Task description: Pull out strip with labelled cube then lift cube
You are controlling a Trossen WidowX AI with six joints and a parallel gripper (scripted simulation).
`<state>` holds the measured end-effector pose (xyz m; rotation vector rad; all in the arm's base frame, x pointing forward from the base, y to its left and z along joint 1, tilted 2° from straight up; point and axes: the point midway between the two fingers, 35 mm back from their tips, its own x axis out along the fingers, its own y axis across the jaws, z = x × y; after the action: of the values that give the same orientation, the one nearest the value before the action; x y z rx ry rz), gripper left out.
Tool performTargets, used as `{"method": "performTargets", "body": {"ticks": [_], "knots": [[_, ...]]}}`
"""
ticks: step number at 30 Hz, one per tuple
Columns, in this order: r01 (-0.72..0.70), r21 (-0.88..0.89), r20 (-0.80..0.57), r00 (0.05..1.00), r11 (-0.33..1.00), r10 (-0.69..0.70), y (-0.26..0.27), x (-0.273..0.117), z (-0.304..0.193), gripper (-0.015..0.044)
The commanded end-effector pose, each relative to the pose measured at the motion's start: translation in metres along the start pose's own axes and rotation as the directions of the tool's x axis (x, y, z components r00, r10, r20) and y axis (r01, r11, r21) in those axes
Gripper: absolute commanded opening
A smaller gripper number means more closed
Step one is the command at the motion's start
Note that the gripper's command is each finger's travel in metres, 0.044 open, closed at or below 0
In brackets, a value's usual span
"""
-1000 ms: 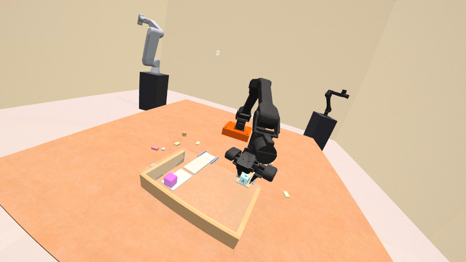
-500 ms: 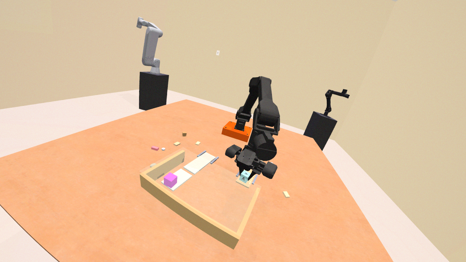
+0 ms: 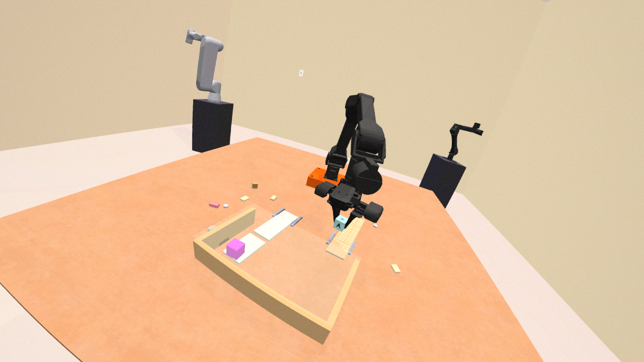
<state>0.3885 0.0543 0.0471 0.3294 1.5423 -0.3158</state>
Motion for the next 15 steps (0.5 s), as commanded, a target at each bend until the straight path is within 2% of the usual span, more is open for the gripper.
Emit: {"method": "performTargets", "body": {"ticks": [1,15], "knots": [[0.003,-0.004,0.001,1.000,1.000,-0.003,-0.004,-0.001,-0.005,0.0000],[0.005,-0.004,-0.002,1.000,1.000,-0.005,-0.028,-0.003,-0.045,0.0000]]}}
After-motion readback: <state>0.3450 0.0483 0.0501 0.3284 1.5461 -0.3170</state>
